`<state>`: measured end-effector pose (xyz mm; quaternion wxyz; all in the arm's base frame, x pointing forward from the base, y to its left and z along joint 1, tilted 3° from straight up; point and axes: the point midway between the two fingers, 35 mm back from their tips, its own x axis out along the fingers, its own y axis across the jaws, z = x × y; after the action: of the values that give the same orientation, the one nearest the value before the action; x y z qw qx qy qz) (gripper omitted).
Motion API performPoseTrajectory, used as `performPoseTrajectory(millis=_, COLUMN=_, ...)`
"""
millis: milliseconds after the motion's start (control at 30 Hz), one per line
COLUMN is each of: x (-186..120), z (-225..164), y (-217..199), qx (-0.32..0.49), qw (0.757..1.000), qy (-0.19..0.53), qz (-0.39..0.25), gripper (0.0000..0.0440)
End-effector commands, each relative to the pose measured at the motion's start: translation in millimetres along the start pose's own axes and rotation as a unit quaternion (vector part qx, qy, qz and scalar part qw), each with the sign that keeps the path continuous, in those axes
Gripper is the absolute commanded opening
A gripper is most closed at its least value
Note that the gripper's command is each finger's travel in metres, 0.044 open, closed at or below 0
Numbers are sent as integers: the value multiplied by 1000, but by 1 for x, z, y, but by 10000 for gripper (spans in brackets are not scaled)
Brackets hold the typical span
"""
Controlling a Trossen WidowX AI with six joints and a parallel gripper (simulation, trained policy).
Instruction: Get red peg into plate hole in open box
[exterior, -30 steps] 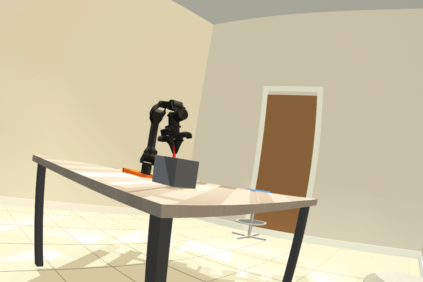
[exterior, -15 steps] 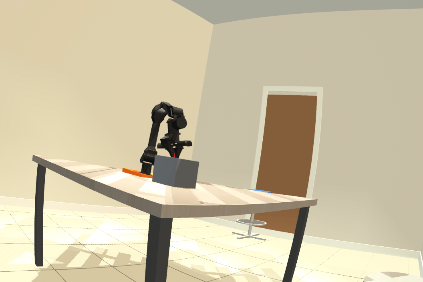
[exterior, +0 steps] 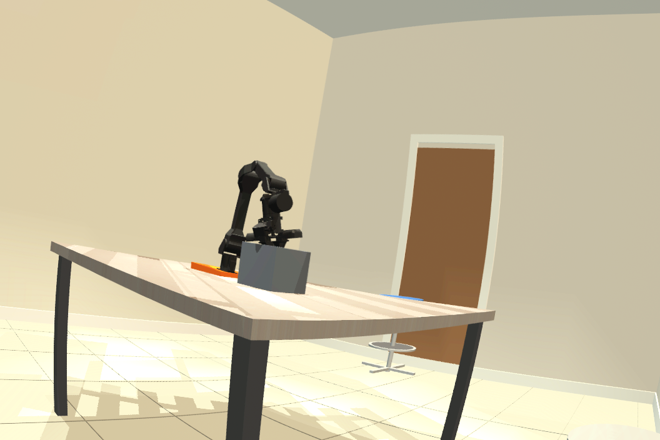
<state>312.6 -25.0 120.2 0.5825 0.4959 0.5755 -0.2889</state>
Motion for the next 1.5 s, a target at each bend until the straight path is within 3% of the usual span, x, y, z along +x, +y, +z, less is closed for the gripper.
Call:
performPoseTrajectory(millis=0, x=17, z=-2, y=-6, qx=-9, qw=1000, qy=13, qz=-16, gripper=1)
performPoseTrajectory(millis=167, x=27, z=0, y=-7, qx=-21, qw=999, qy=14, qz=-21, gripper=14)
performPoseTrajectory(millis=500, x=43, z=1, y=-18, qx=-39, qw=998, qy=19, qz=-45, gripper=90)
performPoseTrajectory(millis=600, x=47, z=1, y=-20, qx=-41, qw=998, qy=22, qz=-49, gripper=154)
performPoseTrajectory(millis=800, x=42, z=3, y=-18, qx=-33, qw=997, qy=43, qz=-54, gripper=156)
performPoseTrajectory(millis=1467, x=11, z=12, y=30, qx=-44, qw=995, qy=87, qz=31, gripper=161)
